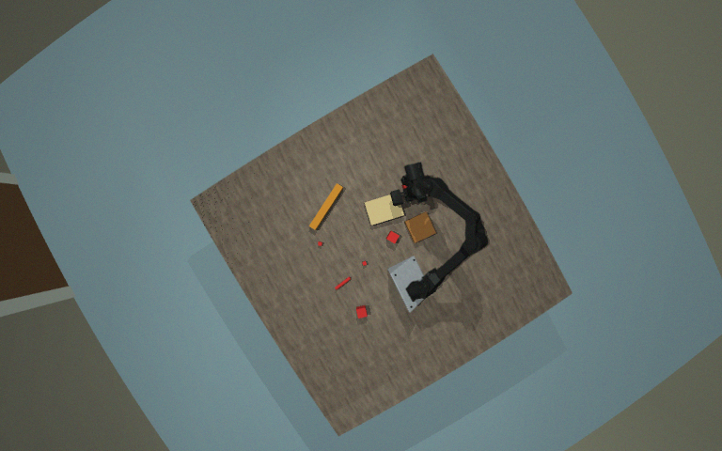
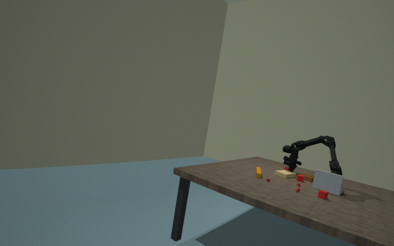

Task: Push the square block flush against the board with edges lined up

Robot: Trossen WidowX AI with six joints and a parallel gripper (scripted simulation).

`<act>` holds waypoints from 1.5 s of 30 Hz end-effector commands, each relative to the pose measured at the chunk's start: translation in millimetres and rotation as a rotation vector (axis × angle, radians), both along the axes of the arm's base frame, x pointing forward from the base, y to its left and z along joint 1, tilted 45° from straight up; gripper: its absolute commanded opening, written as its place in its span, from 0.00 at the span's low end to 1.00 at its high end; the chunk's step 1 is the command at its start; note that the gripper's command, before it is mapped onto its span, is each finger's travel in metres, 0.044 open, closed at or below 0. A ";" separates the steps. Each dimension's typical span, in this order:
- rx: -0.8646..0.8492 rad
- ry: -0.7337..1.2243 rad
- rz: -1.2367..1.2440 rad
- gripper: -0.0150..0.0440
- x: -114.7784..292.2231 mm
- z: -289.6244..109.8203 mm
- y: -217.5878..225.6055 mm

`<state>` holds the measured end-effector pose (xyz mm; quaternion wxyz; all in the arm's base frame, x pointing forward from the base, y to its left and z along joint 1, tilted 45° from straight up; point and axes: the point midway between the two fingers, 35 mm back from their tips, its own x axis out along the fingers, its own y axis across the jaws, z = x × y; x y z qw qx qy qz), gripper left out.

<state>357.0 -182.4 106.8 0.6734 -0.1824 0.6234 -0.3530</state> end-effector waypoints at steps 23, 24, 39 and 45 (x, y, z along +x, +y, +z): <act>-0.004 -0.004 0.002 0.25 25.0 6.5 -5.1; -0.004 -0.004 0.002 0.25 25.8 6.6 -5.3; -0.005 -0.005 0.002 0.25 39.0 8.6 -7.7; -0.005 -0.005 0.002 0.25 44.3 9.3 -8.7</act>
